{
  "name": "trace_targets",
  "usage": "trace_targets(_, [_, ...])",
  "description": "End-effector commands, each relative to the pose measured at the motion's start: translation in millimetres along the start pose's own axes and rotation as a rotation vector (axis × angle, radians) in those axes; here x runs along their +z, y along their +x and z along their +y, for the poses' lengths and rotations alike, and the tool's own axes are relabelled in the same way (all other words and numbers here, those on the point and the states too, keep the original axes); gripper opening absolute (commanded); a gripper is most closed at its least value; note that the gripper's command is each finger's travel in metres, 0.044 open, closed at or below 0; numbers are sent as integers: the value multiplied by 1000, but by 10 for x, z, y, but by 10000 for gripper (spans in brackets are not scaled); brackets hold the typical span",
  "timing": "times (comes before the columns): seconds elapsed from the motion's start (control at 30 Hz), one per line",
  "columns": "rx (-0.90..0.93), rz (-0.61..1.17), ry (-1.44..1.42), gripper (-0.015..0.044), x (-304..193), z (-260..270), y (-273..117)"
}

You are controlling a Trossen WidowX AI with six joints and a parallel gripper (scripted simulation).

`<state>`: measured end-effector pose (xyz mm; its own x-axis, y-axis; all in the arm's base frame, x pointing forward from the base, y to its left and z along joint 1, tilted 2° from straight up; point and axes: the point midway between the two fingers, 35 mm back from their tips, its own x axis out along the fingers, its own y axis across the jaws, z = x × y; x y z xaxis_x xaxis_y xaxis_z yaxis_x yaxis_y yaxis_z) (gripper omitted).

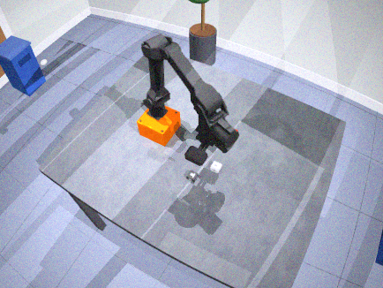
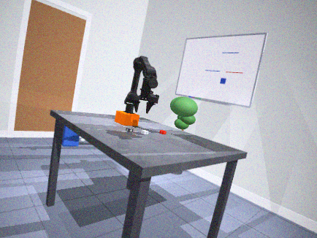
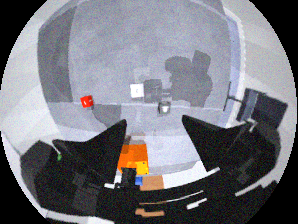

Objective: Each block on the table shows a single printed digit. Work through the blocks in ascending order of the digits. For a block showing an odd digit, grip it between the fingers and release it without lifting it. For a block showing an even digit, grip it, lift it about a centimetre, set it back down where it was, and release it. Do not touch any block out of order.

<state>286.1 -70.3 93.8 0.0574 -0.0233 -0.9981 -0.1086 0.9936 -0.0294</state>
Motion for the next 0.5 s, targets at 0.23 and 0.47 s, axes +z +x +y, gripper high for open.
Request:
trace_targets(0.23, [2, -2, -10, 400, 194, 339, -8])
trace_targets(0.47, [2, -2, -10, 400, 194, 339, -8])
